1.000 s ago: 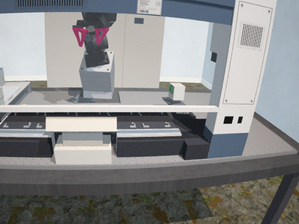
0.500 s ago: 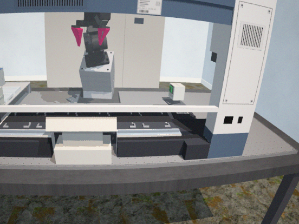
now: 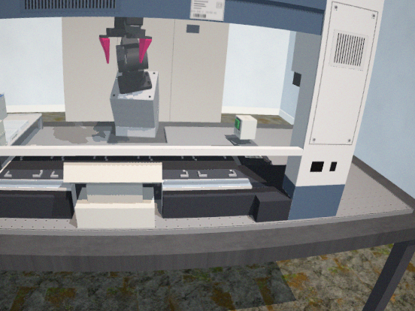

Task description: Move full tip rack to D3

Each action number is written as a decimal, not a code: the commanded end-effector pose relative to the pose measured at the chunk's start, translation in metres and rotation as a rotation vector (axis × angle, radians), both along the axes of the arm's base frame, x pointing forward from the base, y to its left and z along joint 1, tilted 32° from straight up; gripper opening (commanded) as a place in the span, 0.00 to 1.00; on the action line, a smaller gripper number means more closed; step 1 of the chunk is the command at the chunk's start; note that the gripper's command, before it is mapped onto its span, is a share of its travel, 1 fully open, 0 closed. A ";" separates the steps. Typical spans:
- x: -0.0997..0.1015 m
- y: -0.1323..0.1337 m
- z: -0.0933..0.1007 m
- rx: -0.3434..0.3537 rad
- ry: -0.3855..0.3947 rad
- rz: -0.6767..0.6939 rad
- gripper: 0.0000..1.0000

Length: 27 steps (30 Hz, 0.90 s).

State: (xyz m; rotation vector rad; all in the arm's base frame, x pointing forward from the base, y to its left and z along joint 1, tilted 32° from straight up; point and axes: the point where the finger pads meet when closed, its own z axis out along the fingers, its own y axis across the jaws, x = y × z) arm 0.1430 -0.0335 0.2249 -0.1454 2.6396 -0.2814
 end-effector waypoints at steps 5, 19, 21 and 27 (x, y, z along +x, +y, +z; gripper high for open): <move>0.002 -0.002 0.005 0.085 -0.079 -0.151 1.00; -0.014 -0.017 -0.001 0.179 -0.106 -0.306 1.00; -0.018 -0.025 -0.003 0.198 -0.109 -0.341 1.00; -0.032 -0.051 -0.009 0.269 -0.118 -0.446 1.00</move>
